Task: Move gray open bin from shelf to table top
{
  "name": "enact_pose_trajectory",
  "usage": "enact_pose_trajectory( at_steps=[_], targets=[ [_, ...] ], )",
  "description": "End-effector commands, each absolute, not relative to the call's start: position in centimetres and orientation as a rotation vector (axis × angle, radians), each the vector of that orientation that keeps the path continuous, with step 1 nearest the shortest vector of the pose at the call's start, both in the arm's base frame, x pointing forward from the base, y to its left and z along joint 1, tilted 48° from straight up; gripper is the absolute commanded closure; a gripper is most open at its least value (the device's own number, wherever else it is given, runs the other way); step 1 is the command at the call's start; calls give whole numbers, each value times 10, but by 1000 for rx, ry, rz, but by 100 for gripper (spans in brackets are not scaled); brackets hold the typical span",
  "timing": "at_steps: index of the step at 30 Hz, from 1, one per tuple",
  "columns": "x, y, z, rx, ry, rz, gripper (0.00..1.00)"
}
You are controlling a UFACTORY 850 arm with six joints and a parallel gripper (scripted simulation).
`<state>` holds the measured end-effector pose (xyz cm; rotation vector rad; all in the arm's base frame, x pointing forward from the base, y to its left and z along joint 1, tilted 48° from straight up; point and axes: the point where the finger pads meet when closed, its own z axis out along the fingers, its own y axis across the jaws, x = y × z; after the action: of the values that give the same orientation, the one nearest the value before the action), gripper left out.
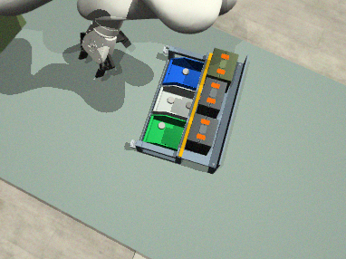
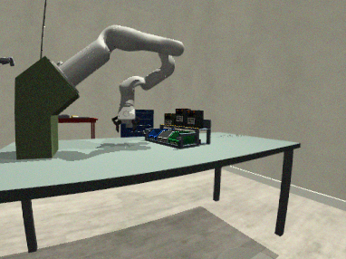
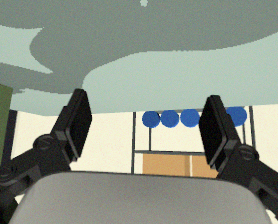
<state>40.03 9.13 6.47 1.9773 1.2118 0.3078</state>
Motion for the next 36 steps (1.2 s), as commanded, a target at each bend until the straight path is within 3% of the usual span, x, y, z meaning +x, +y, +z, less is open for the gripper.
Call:
enact_pose_trajectory(
  at_steps=[1, 36],
  targets=[
    [401, 91, 65, 1976, 1225, 314, 0],
    [454, 110, 147, 1630, 1727, 568, 0]
  ],
)
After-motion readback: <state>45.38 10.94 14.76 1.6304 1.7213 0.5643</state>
